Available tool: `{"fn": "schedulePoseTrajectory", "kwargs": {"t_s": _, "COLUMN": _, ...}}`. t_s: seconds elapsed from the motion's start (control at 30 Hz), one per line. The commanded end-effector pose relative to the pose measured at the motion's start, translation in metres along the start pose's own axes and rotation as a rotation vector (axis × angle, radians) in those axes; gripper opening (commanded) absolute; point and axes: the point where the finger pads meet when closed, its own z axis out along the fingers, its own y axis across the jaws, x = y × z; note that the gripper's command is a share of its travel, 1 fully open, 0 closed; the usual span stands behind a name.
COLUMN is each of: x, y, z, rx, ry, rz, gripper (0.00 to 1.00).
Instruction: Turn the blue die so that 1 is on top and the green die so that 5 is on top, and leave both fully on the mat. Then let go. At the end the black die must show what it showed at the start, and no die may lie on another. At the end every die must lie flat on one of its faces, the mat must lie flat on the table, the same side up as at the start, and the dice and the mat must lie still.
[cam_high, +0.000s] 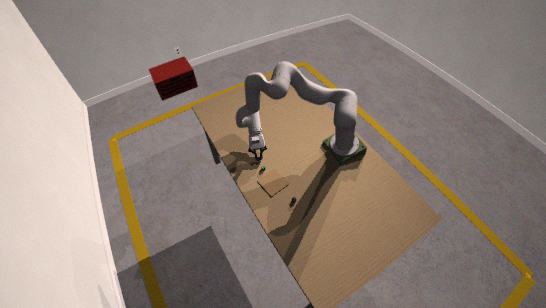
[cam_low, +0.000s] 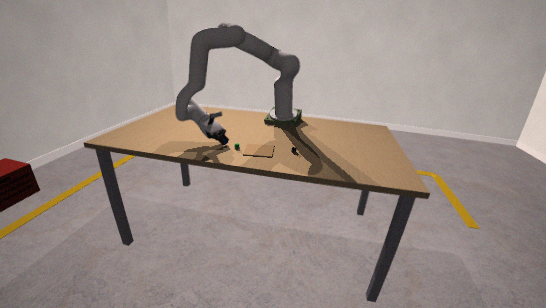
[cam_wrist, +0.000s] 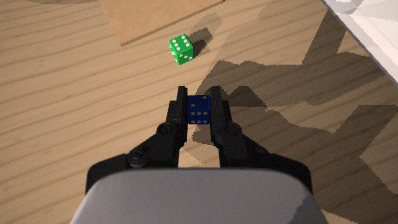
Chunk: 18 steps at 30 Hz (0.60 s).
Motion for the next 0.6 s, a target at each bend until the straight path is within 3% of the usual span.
{"fn": "schedulePoseTrajectory", "kwargs": {"t_s": 0.0, "x": -0.0009, "y": 0.0008, "z": 0.0002, "rx": -0.001, "ry": 0.000, "rz": -0.002, "gripper": 0.15}}
{"fn": "schedulePoseTrajectory", "kwargs": {"t_s": 0.57, "x": -0.0022, "y": 0.0008, "z": 0.0009, "rx": -0.001, "ry": 0.000, "rz": -0.002, "gripper": 0.15}}
